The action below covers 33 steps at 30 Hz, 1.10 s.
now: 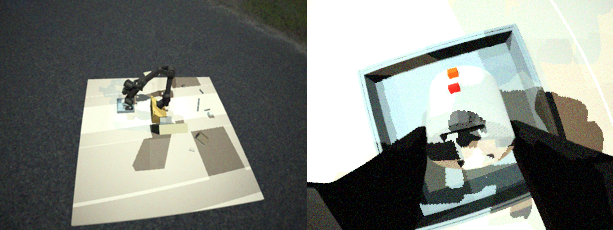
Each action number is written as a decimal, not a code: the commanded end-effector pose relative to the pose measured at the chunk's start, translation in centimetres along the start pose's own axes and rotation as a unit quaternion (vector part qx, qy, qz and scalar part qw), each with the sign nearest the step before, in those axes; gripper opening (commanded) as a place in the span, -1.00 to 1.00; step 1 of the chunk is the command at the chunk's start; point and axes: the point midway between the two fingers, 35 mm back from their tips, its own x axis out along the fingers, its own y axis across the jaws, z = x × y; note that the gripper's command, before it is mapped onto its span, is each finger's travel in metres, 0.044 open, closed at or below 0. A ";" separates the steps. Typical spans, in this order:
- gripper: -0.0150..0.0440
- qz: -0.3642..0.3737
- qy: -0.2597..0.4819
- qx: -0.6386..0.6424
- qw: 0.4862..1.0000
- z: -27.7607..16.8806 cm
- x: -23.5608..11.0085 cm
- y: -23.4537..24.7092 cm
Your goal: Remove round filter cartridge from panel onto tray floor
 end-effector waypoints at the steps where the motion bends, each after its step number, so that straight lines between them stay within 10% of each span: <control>1: -0.49 -0.002 0.000 -0.001 1.000 -1.4 2.0 -0.1; 6: -0.49 -0.002 0.000 -0.001 1.000 -1.9 2.6 -0.1; 23: 1.00 -0.001 0.007 -0.001 1.000 -1.9 2.2 0.0; 33: 1.00 0.000 0.007 -0.001 1.000 1.7 -3.8 0.0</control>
